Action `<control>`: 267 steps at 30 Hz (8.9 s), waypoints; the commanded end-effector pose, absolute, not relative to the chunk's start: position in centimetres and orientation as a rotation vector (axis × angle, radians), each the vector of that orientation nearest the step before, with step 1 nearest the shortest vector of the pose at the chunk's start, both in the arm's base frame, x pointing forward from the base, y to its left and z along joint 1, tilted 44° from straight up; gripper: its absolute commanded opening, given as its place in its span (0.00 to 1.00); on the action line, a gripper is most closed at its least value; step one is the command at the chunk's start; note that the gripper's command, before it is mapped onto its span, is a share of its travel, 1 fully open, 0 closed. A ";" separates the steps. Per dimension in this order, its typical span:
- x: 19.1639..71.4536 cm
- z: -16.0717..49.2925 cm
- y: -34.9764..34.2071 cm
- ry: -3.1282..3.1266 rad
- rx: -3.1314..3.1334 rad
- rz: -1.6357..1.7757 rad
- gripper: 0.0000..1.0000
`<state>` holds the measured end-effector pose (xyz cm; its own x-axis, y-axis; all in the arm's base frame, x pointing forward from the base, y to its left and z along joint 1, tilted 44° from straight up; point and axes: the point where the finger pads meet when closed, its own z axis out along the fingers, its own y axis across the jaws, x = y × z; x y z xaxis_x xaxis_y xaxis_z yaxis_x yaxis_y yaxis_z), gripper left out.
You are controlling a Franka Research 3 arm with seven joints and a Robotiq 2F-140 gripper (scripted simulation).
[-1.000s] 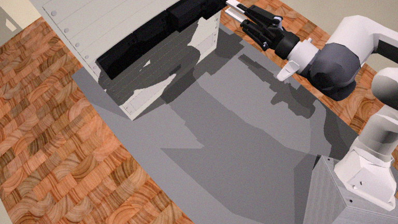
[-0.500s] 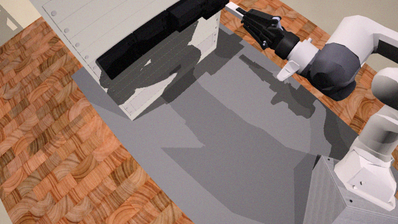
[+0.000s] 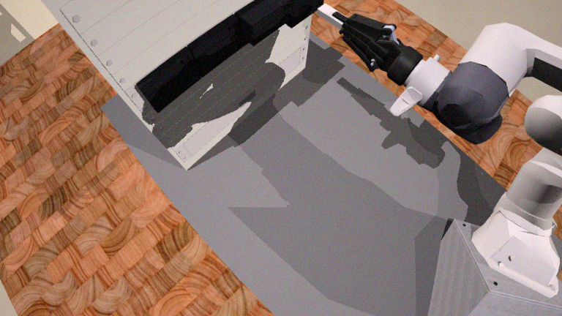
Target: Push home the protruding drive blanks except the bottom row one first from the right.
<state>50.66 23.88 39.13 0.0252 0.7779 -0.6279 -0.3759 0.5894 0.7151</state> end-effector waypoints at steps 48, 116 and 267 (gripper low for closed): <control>52.4 32.7 33.7 1.251 0.400 0.928 0.00; 52.4 32.8 34.0 1.251 0.400 0.928 0.00; 55.0 33.9 35.2 1.251 0.400 0.928 0.00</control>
<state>55.09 34.11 33.43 0.0369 0.7764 -0.6291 -0.3583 0.5980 0.7170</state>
